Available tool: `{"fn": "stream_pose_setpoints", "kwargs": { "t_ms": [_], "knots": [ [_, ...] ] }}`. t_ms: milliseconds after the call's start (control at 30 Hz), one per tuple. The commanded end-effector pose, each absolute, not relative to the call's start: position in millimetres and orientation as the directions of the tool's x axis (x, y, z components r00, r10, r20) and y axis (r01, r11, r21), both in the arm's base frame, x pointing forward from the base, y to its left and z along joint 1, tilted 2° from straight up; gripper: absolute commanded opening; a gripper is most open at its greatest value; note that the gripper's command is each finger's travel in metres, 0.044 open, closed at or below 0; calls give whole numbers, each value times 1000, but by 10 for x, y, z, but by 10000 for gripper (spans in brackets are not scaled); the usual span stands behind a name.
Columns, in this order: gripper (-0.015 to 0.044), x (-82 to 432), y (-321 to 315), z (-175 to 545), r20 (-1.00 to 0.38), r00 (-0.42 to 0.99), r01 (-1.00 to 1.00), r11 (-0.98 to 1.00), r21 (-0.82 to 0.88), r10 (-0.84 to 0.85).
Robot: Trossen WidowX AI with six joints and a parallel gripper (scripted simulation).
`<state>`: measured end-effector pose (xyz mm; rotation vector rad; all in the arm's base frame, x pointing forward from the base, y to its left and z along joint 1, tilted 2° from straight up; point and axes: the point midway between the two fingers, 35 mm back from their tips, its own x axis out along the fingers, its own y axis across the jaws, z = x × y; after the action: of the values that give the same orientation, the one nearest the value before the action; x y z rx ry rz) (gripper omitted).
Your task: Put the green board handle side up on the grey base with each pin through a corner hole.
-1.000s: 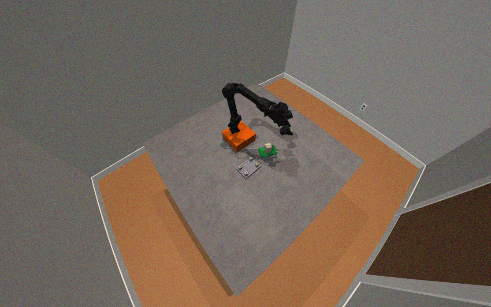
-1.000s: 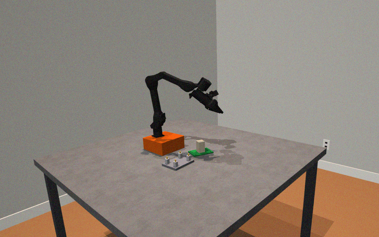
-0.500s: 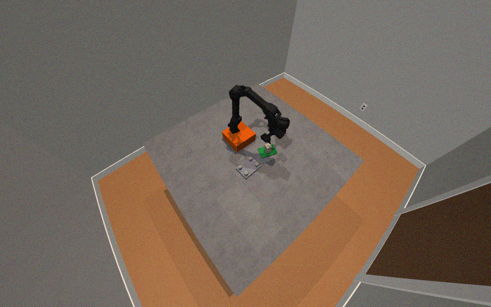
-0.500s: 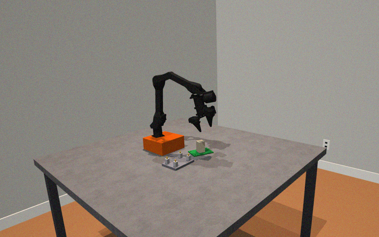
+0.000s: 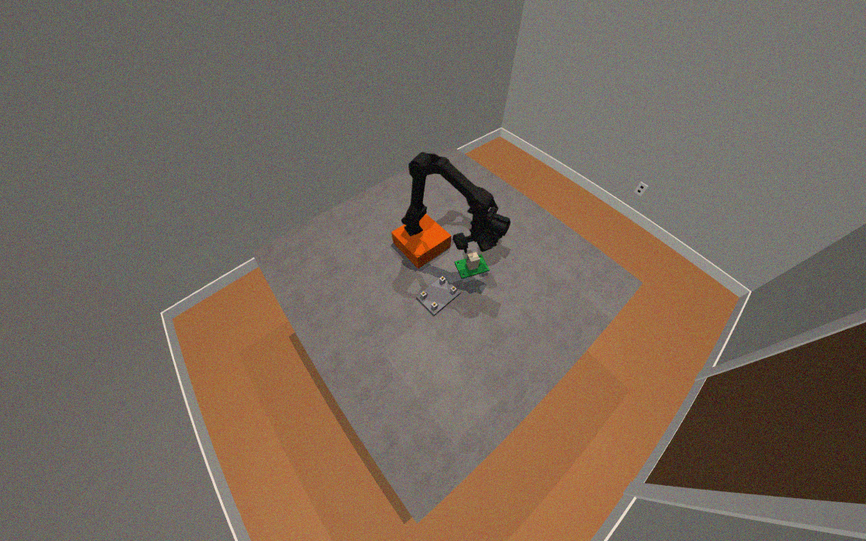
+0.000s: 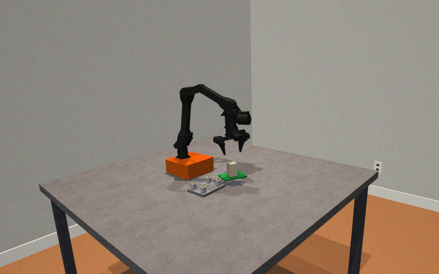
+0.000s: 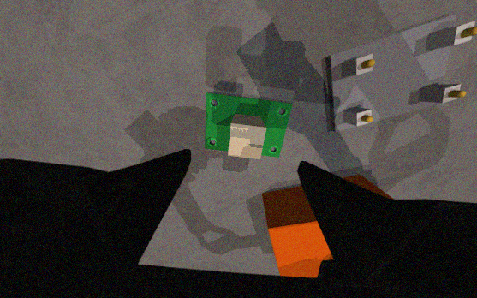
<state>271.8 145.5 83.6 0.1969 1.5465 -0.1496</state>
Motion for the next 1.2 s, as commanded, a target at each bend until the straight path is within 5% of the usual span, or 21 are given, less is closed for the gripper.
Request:
{"fn": "stream_pose_setpoints", "kwargs": {
  "t_ms": [0, 1167],
  "knots": [
    [440, 2677, 1439, 619, -1000, 0, 228, 973, 13, 13],
    [440, 2706, 1469, 57, -1000, 0, 228, 973, 13, 13]
  ]
}}
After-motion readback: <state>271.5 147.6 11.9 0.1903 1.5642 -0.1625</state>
